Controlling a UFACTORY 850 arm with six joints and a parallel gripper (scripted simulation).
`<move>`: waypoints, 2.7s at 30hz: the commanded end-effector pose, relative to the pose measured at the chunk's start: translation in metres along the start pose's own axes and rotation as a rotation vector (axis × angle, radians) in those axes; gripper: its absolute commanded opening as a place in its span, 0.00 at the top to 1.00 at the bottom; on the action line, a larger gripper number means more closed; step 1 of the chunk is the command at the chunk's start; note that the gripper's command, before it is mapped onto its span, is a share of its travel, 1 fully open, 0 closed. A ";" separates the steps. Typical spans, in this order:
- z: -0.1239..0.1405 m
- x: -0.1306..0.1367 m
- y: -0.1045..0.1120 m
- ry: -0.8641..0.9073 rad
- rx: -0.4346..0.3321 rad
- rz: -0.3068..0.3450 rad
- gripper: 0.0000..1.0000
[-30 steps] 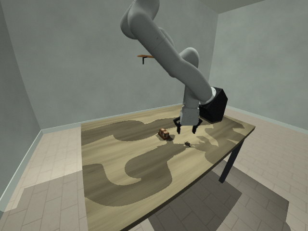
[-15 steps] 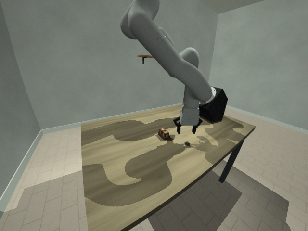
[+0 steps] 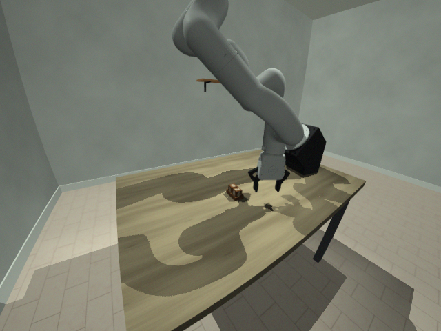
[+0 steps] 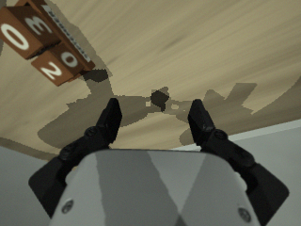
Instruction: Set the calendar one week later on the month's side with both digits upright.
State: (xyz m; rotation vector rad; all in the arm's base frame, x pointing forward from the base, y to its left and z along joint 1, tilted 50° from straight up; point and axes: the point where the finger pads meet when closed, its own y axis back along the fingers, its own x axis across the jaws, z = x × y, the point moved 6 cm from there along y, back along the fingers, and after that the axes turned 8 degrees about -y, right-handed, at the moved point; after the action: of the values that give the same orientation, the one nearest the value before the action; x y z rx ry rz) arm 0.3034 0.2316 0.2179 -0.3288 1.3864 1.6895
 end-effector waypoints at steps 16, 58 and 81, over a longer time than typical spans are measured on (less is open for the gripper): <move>0.000 0.000 0.000 0.000 -0.001 0.000 0.00; 0.000 0.000 0.000 0.000 -0.001 0.000 0.00; -0.011 -0.007 0.001 0.000 -0.001 0.000 0.00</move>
State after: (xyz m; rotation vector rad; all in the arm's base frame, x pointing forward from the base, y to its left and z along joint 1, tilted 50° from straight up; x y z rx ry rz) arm 0.3033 0.2263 0.2185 -0.3288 1.3865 1.6894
